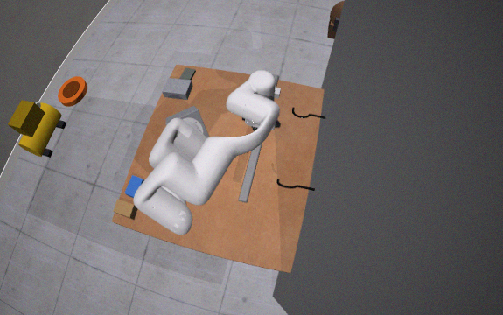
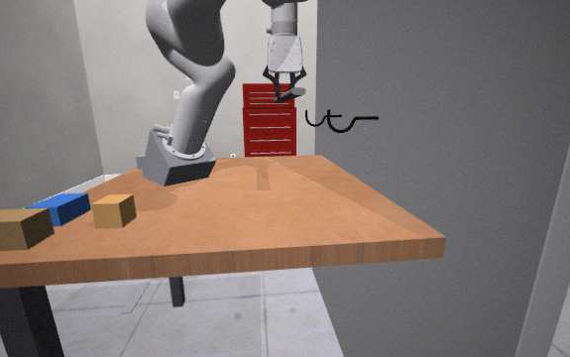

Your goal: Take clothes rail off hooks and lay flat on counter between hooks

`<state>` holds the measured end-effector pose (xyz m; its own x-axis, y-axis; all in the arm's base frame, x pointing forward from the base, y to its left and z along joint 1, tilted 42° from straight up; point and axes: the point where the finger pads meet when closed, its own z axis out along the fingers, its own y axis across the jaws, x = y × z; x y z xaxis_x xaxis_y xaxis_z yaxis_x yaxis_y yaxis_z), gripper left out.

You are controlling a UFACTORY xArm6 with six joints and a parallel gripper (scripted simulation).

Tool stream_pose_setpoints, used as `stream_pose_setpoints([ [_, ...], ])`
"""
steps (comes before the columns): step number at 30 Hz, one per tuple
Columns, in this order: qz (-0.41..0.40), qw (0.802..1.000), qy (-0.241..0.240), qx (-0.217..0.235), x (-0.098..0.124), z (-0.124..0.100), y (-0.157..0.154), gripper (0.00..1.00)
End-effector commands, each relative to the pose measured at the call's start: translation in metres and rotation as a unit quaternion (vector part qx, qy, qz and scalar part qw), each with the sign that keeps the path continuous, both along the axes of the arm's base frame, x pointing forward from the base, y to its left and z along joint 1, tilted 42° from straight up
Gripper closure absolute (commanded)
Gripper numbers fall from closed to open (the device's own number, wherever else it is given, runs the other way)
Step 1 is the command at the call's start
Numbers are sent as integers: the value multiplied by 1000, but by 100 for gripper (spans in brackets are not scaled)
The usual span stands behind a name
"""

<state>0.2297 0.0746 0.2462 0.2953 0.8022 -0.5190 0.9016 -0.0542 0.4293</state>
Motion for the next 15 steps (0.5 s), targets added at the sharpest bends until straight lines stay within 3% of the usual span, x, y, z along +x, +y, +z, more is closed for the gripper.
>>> stream_pose_setpoints([
  [1,0,1000,-1,1,1,-2,-1,100],
  [15,0,1000,-1,1,8,-16,-13,100],
])
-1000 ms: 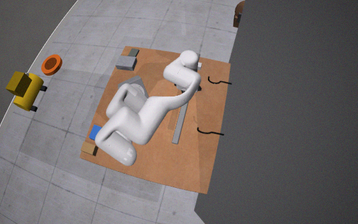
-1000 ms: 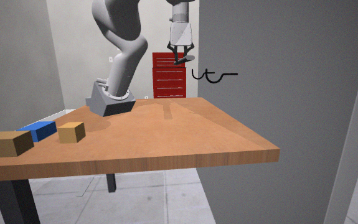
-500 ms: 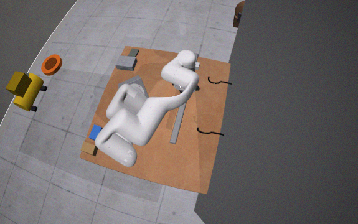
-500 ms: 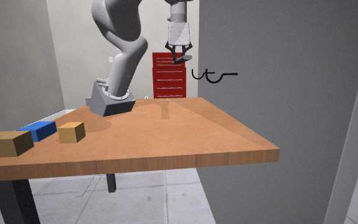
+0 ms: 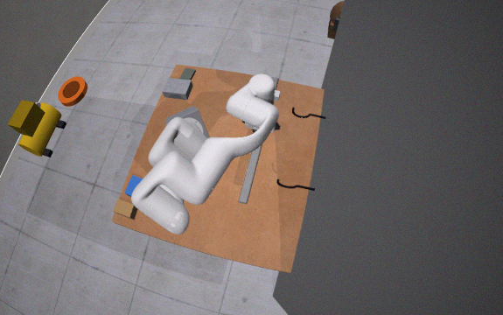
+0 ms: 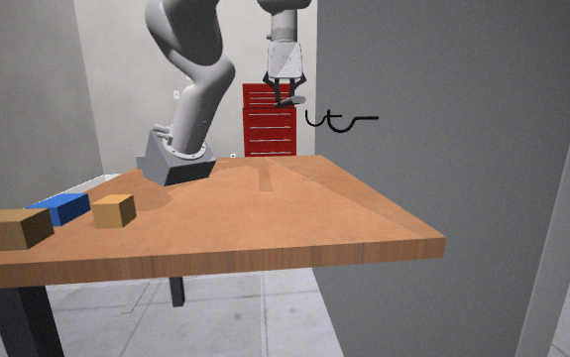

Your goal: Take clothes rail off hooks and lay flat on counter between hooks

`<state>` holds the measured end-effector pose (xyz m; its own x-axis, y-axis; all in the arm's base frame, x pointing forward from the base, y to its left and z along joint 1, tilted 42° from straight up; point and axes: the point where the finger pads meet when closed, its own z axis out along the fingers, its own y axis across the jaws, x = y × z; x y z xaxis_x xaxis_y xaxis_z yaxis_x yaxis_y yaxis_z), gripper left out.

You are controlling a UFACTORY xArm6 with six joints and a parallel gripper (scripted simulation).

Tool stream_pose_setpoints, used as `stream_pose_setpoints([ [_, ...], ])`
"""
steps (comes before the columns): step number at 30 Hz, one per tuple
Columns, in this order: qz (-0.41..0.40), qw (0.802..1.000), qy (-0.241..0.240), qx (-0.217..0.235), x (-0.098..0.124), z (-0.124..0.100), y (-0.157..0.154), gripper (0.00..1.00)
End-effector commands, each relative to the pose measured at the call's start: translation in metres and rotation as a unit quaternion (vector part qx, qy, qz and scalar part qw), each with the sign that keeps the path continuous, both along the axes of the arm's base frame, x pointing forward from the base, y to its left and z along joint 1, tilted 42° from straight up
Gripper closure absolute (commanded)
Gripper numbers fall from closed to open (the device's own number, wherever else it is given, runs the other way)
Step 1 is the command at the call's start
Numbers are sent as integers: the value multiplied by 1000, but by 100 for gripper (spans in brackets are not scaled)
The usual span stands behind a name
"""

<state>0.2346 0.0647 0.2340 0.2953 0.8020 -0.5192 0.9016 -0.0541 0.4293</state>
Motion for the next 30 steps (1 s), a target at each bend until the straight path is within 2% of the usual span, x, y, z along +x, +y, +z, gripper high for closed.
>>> stream_pose_setpoints([
  [1,0,1000,-1,1,3,-5,-4,100],
  [30,0,1000,-1,1,17,-36,-29,100],
])
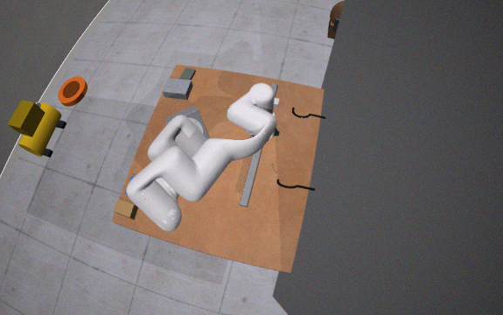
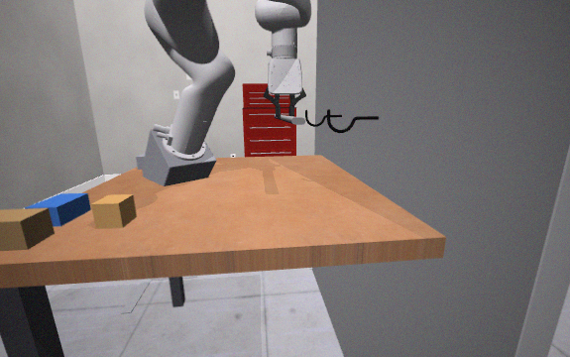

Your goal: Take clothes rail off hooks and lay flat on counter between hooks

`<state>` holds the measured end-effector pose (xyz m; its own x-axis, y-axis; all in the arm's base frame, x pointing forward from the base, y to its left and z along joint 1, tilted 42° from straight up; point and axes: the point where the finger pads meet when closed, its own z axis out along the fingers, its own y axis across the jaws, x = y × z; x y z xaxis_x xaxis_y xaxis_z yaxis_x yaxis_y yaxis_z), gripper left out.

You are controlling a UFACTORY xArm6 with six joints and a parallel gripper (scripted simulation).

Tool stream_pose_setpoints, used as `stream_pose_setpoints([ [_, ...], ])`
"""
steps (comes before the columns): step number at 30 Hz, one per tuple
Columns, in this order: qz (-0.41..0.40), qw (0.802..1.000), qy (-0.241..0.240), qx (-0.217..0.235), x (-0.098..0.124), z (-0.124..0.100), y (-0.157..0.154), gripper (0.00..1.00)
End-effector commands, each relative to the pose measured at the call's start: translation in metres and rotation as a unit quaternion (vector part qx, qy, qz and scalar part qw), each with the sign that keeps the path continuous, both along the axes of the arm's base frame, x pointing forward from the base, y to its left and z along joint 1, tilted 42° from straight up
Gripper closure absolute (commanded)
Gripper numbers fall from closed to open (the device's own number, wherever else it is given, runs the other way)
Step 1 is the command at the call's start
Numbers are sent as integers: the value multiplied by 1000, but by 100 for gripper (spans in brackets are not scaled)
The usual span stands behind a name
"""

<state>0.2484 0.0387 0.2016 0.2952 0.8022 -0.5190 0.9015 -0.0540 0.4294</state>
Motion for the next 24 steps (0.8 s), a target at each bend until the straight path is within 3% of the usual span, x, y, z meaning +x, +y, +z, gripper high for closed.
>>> stream_pose_setpoints([
  [1,0,1000,-1,1,3,-5,-4,100],
  [24,0,1000,-1,1,14,-31,-25,100],
])
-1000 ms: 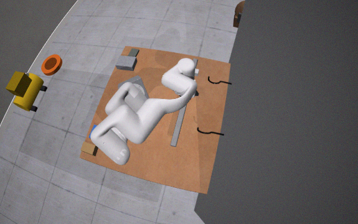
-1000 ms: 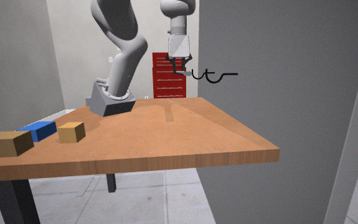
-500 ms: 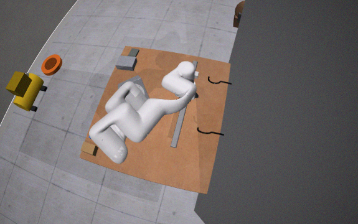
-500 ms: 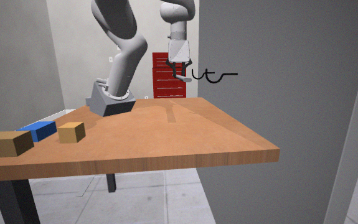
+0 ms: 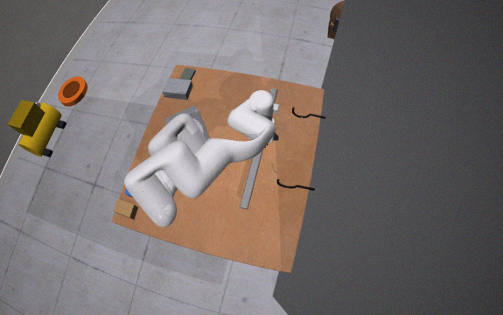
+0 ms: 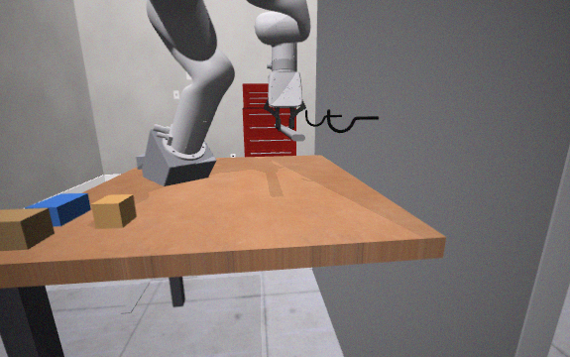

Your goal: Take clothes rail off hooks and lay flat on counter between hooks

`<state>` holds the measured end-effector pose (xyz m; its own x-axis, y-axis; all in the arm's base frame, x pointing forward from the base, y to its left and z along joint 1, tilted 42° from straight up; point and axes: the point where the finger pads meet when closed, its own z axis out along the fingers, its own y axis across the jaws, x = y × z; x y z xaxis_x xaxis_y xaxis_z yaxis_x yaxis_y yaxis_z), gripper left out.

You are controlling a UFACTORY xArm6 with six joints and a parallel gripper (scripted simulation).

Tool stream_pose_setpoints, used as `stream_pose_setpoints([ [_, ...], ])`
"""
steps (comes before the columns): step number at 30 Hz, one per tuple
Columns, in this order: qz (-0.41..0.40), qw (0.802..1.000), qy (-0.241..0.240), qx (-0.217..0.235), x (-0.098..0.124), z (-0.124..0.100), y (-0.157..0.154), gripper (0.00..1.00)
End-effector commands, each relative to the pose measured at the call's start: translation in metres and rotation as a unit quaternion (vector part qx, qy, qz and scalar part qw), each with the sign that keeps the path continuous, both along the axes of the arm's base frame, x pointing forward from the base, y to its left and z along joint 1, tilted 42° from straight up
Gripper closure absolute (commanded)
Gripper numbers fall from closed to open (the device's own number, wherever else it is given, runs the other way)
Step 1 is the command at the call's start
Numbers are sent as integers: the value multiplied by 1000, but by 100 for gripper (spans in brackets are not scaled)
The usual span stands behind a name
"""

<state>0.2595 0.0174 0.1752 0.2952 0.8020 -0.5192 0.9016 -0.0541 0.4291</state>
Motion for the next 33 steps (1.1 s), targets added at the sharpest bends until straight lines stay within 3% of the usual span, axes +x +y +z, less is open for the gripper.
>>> stream_pose_setpoints([
  [1,0,1000,-1,1,4,-6,-4,100],
  [33,0,1000,-1,1,19,-40,-32,100],
])
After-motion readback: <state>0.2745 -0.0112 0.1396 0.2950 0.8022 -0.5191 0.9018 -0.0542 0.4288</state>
